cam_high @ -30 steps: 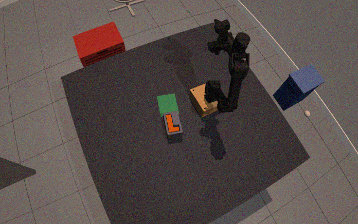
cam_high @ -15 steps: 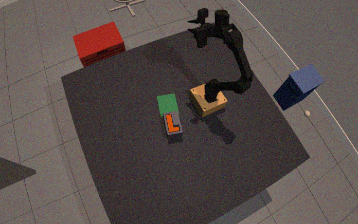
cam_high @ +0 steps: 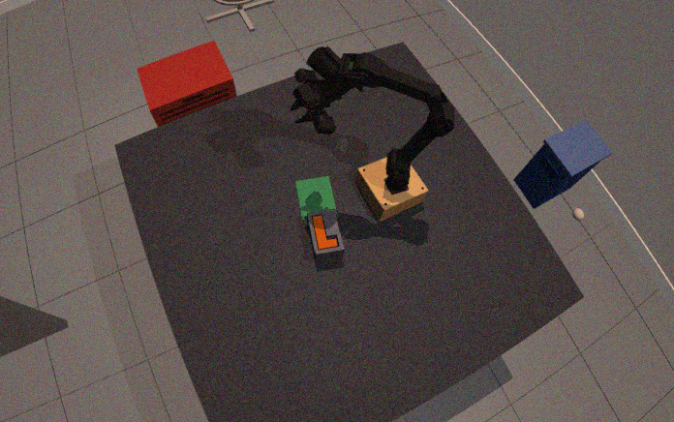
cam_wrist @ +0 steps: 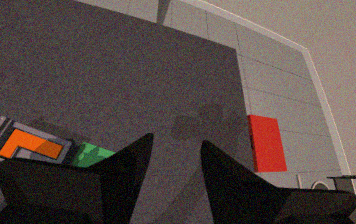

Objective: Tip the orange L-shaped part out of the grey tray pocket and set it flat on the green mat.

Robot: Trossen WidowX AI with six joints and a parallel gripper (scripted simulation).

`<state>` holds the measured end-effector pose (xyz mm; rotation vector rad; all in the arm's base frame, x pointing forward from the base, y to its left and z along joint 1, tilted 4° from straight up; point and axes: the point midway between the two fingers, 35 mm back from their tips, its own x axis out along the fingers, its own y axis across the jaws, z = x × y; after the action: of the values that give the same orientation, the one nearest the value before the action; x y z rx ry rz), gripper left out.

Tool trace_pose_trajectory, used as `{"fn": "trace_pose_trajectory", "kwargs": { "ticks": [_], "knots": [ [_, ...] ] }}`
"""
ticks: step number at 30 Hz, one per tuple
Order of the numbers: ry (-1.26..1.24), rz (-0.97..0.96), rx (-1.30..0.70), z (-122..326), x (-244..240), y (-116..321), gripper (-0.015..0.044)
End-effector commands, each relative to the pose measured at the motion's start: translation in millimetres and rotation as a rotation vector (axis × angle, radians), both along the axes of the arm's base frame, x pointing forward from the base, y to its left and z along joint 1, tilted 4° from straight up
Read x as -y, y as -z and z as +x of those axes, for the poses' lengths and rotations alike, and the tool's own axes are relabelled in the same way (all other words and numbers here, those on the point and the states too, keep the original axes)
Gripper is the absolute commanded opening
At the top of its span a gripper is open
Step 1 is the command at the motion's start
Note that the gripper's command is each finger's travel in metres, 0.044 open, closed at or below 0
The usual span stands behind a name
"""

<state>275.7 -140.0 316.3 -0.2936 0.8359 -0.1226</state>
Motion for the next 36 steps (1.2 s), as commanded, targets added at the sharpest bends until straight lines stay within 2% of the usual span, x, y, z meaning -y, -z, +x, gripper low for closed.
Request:
{"fn": "trace_pose_trajectory", "kwargs": {
  "ticks": [1, 5, 10, 19, 27, 33, 36],
  "knots": [
    [-0.015, 0.152, -0.091, 32.8, -40.0, 38.2, 0.0180],
    [0.001, 0.278, -0.232, 57.0, -92.8, 84.3, 0.0180],
    [0.077, 0.353, -0.421, 62.0, -162.3, 139.9, 0.0180],
    [0.280, 0.311, -0.680, 25.8, -274.0, 228.7, 0.0180],
    [0.298, 0.301, -0.691, 21.7, -280.5, 237.6, 0.0180],
    [0.298, 0.301, -0.691, 22.0, -277.4, 298.4, 0.0180],
    [0.298, 0.300, -0.691, 20.9, -276.3, 308.6, 0.0180]
  ]
}}
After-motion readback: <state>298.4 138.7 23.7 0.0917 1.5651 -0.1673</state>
